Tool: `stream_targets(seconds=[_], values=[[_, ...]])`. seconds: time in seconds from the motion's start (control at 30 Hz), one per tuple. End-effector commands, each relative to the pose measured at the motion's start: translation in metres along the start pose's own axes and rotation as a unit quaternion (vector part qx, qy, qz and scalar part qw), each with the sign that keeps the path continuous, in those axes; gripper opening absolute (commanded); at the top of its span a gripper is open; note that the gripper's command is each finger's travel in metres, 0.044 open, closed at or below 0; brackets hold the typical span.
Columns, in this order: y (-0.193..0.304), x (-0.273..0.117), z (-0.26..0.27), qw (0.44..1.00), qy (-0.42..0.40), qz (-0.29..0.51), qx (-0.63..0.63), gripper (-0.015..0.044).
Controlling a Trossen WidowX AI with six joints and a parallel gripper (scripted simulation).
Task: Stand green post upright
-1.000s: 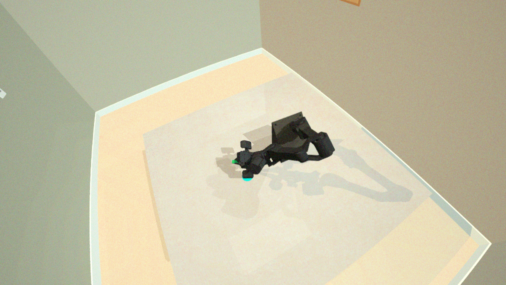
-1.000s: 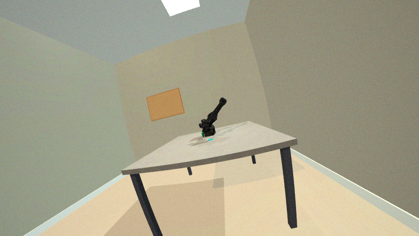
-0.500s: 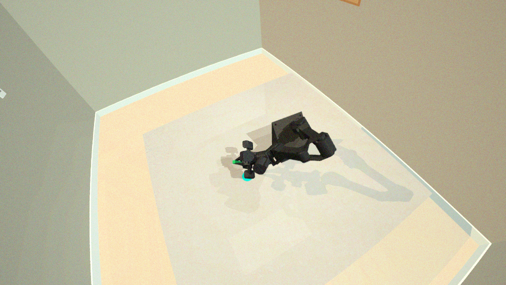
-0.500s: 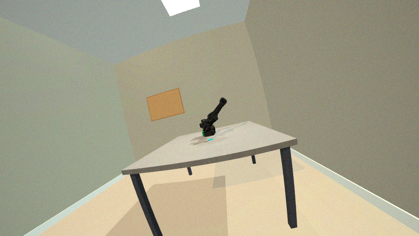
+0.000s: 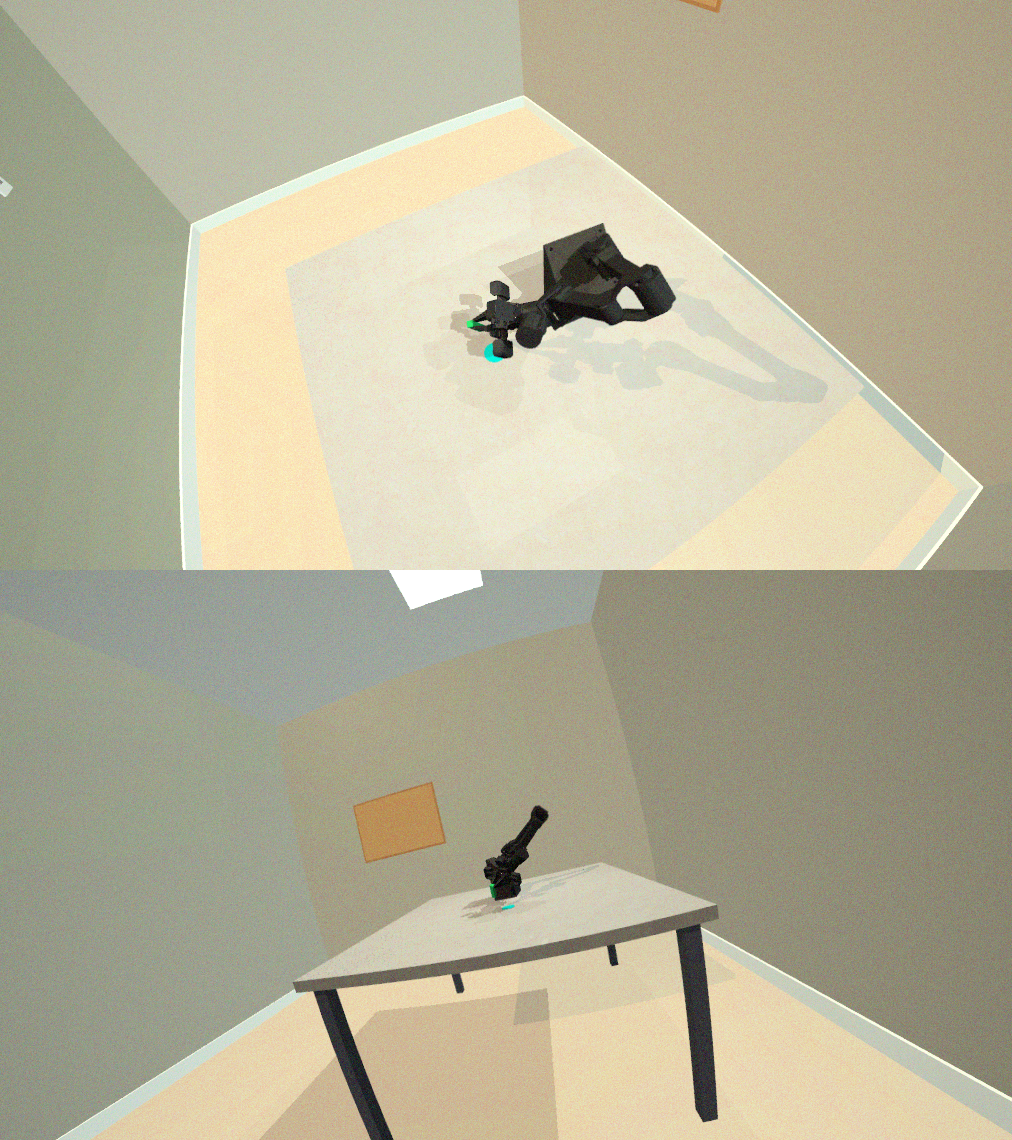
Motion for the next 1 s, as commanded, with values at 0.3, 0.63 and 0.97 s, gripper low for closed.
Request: stream_targets(seconds=[0.3, 0.63, 0.97], values=[[-0.002, -0.012, 0.001, 0.999, -0.017, -0.038, 0.029, 0.0023], [-0.003, -0.021, 0.002, 0.996, -0.032, -0.065, 0.051, 0.0023], [-0.005, -0.032, 0.002, 0.992, -0.048, -0.092, 0.075, 0.0023]])
Point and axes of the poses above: the point midway between the two fingers, 35 mm back from their tips, its own x axis out along the fingers, its own z axis across the jaws, y = z × x, the point moved 4 cm from there along -x, back along the fingers, and after that the axes turned 8 degrees about x, right-handed, at the moved point
